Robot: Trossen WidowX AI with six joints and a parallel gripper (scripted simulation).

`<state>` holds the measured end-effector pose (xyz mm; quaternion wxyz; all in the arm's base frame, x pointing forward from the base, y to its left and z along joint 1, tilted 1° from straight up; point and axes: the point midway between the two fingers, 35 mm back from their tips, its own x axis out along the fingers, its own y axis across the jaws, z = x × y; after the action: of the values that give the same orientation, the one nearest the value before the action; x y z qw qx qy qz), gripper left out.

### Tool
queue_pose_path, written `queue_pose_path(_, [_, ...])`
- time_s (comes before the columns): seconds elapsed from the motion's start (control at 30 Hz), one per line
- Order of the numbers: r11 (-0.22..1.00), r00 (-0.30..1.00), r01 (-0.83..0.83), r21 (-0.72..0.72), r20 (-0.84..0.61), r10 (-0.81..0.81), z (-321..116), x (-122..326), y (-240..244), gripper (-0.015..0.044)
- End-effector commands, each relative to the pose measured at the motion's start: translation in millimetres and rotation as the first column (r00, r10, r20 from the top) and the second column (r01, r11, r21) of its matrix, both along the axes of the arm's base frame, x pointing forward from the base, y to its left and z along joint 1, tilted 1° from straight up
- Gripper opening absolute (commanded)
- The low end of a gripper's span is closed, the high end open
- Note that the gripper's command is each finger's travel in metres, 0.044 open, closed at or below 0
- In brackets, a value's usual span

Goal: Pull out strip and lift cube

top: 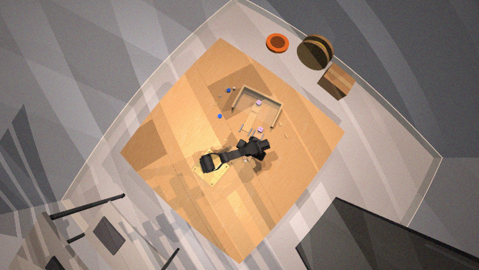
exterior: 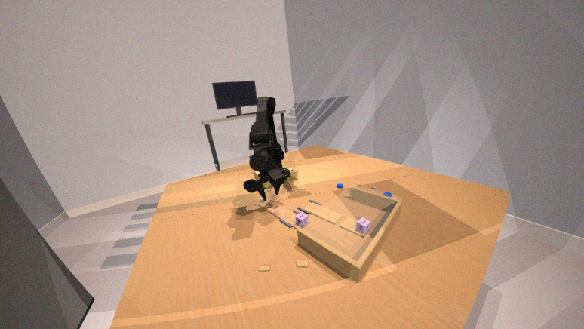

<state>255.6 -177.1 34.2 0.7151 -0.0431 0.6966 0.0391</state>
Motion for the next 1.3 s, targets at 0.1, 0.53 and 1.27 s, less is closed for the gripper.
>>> queue_pose_path(0.1, [1.0, 1.0, 0.003, -0.001, 0.0, -0.003, 3.9, 25.9, 5.5, 0.044])
queue_pose_path(0.53, [1.0, 1.0, 0.003, 0.0, 0.004, -0.003, 11.8, 74.4, 13.4, 0.044])
queue_pose_path(1.27, [1.0, 1.0, 0.003, 0.001, 0.01, -0.003, 24.9, 157.1, 27.5, 0.044])
